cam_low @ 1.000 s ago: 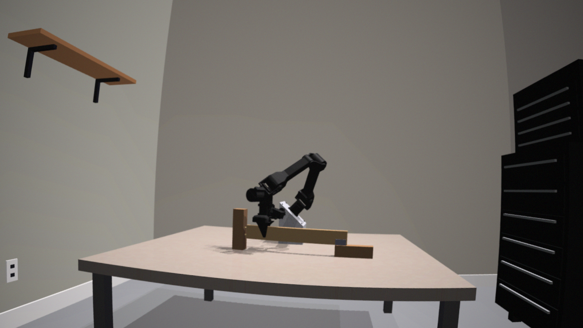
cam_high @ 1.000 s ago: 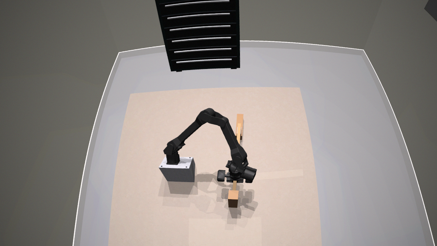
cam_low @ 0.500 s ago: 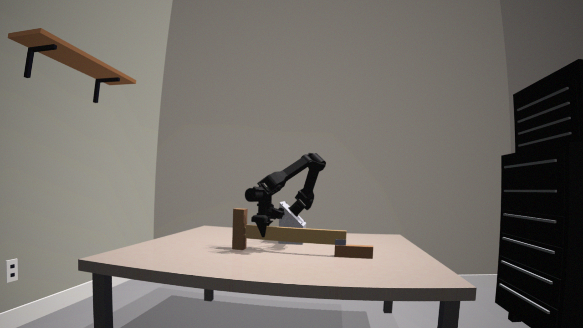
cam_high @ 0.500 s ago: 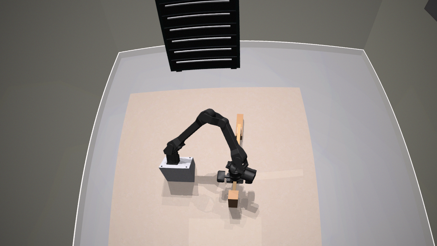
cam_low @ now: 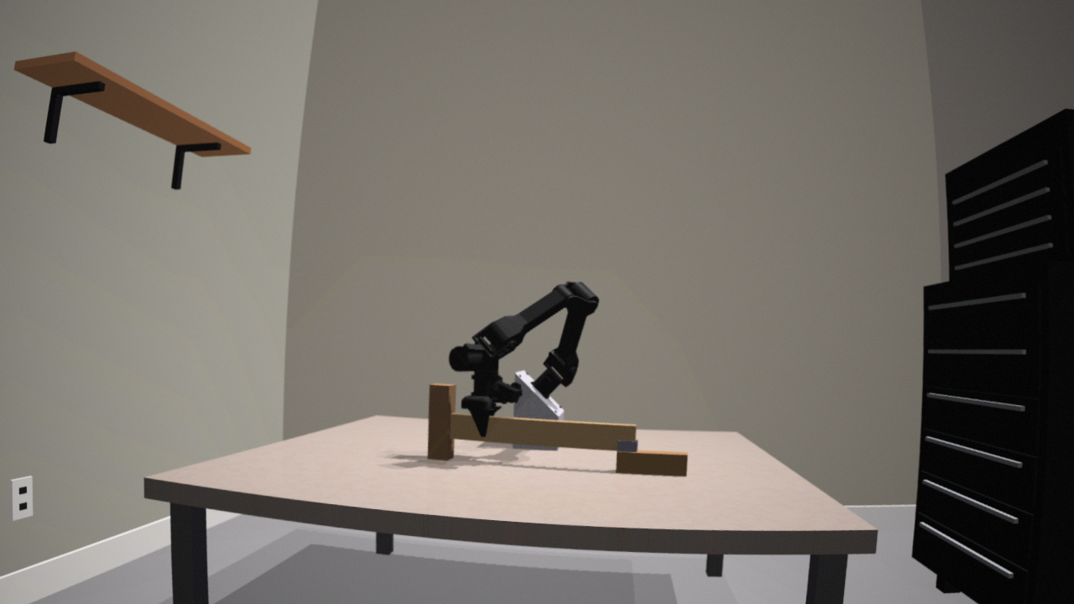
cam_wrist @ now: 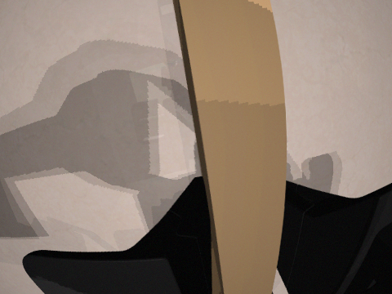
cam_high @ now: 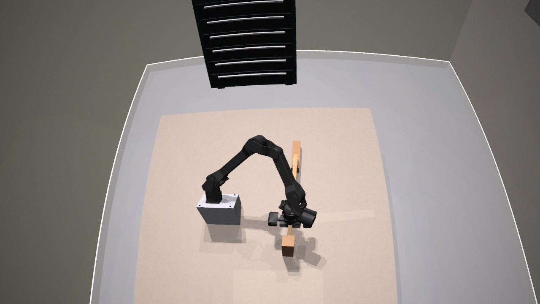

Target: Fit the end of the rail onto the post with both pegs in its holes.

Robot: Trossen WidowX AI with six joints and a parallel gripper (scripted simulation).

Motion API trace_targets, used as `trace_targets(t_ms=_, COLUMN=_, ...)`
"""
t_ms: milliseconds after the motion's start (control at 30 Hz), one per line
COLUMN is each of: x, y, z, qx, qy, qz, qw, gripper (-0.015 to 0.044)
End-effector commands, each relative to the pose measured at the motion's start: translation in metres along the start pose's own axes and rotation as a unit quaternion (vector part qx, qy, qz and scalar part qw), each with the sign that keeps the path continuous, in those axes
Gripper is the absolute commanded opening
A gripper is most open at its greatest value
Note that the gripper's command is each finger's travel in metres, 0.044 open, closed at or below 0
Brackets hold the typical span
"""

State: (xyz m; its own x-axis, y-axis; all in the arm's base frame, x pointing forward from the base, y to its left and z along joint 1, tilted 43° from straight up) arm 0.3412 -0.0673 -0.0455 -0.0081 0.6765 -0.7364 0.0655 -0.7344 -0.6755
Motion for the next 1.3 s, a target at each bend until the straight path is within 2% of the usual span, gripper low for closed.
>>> trace_targets(t_ms=0, x=0.0, y=0.0, z=0.0, qx=0.0, qy=0.0, qz=0.0, qw=1.0, gripper=0.0026)
trace_targets(t_ms=533, x=0.0, y=0.0, z=0.0, qx=0.0, qy=0.0, qz=0.0, qw=1.0, gripper=0.044)
trace_targets(t_ms=733, x=-0.002, y=-0.002, z=0.0, qx=0.0, qy=0.0, qz=0.0, qw=1.0, gripper=0.044)
trace_targets(t_ms=900, x=-0.03, y=-0.03, z=-0.003, qx=0.001, qy=0.004, qz=0.001, qw=1.0, gripper=0.044)
trace_targets(t_ms=1267, x=-0.03, y=-0.03, z=-0.003, qx=0.001, qy=0.004, qz=0.001, qw=1.0, gripper=0.044)
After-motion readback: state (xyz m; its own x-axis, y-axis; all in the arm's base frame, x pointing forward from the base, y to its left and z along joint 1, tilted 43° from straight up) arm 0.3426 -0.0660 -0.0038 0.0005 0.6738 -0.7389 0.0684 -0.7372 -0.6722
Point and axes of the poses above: the point midway between the two fingers, 35 mm back from their tips, its own x axis out along the fingers, its own z axis across the jaws, y = z × x, the point moved 7 cm from there along -x, back along the fingers, and after that the axes turned 7 degrees about -x, right-handed, at the moved point
